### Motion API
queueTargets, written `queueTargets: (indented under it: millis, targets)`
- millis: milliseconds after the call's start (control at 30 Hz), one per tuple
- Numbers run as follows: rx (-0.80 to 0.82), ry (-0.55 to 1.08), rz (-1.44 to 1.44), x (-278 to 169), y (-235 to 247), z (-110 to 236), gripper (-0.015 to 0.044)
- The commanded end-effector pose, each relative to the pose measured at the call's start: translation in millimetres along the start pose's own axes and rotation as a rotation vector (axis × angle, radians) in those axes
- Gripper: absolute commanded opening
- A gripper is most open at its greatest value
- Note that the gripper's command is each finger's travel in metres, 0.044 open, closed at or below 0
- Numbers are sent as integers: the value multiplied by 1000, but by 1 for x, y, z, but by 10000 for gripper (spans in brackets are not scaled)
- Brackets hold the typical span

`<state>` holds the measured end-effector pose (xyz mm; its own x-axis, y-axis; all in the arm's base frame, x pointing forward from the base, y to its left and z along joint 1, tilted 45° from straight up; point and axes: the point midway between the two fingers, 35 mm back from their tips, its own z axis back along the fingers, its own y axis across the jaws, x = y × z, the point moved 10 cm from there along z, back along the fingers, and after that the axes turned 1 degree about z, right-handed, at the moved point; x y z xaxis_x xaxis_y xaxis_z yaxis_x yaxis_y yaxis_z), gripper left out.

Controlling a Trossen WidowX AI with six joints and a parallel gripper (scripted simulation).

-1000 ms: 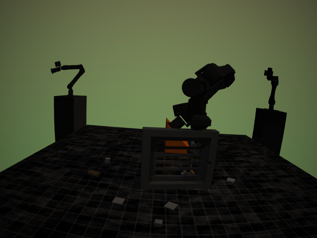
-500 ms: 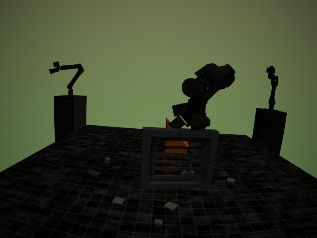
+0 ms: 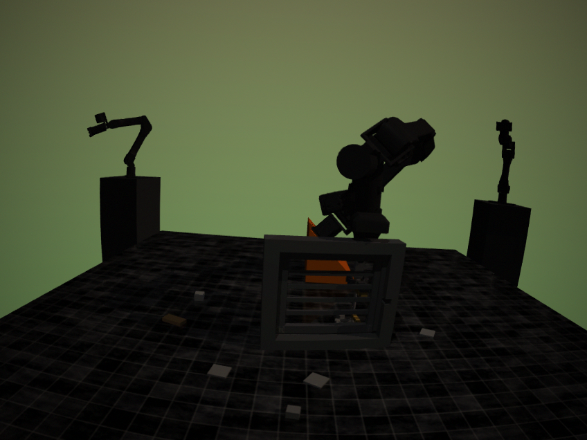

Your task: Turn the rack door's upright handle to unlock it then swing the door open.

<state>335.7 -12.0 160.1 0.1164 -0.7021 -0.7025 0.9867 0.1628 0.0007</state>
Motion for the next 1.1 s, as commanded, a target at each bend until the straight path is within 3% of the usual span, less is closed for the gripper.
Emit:
queueTargets:
  millis: [0,400,1067]
  targets:
    - [0,2,-2,0,0,0,100]
    - [0,2,-2,0,0,0,21]
    - [0,2,314,9,-14,0,21]
